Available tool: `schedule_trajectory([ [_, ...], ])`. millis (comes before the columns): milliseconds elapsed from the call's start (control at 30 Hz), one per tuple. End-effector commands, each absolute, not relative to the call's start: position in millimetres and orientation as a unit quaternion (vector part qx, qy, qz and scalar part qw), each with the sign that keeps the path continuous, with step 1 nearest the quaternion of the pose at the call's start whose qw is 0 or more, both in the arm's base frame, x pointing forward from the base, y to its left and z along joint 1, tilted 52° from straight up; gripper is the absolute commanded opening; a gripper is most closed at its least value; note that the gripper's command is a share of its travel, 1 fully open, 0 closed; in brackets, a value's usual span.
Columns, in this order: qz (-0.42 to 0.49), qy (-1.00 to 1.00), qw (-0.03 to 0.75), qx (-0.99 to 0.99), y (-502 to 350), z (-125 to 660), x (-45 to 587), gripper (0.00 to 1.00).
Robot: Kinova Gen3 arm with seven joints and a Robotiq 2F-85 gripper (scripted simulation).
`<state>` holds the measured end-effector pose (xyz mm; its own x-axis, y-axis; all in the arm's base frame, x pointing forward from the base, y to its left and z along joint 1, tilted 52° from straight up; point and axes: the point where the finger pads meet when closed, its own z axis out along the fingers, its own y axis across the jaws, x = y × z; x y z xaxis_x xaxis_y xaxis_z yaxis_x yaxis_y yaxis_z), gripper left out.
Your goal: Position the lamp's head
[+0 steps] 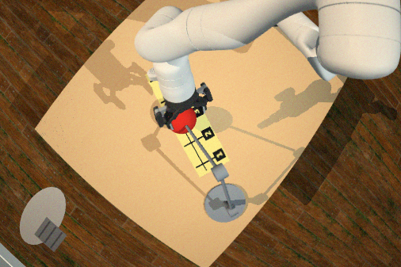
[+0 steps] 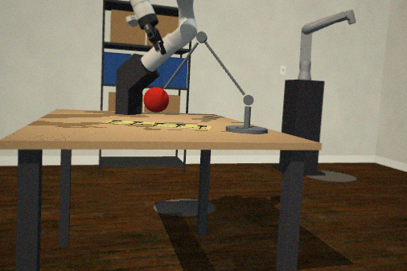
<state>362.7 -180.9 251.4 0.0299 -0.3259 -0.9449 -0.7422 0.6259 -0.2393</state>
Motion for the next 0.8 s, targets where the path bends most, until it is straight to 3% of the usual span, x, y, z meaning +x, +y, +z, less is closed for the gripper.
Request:
schedule_trajectory([
  [0, 0.177, 0.673, 0.598, -0.397, -173, 250, 367, 1.00],
  [767, 0.174, 0.674, 0.599, -0.396, -137, 237, 403, 1.00],
])
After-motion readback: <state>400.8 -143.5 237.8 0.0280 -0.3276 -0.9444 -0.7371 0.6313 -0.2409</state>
